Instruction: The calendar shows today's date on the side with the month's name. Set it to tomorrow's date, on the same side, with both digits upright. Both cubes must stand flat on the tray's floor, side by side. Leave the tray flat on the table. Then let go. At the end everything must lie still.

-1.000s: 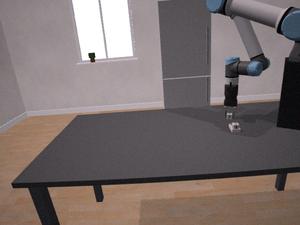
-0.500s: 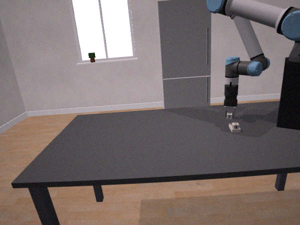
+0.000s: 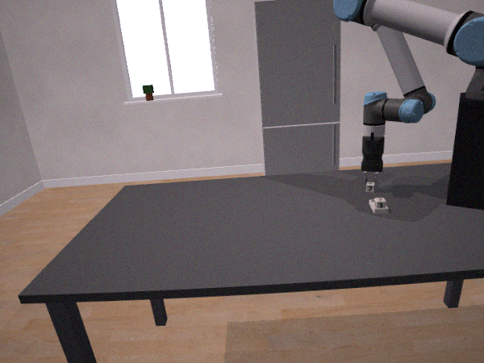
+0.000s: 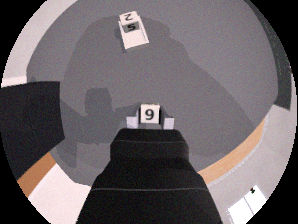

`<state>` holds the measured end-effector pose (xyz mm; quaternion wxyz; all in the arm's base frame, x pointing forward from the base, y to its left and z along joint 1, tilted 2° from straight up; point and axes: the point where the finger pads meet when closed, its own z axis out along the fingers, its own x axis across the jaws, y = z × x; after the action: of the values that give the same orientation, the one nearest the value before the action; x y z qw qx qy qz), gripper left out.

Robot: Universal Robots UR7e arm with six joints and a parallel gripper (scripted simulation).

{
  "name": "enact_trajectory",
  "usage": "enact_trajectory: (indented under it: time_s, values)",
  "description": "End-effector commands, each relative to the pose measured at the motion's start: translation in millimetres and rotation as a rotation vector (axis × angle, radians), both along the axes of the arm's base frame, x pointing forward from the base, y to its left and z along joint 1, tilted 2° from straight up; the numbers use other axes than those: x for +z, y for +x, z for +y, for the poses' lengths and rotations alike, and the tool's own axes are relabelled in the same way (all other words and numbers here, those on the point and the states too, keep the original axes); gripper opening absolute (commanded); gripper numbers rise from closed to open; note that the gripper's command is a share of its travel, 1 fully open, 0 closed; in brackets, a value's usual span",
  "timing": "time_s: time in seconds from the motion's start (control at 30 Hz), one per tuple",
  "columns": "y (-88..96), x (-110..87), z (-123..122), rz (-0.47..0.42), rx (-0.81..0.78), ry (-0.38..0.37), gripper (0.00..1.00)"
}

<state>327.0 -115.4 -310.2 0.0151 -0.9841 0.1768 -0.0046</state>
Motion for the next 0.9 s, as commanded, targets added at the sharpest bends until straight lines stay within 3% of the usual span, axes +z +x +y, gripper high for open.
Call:
enact_trajectory:
  time_s: [0.0, 0.87]
  values:
    - [0.3, 0.3, -0.3, -0.001, 0.000, -0.001, 0.57]
    - [0.2, 6.9, -0.5, -0.001, 0.000, -0.001, 0.57]
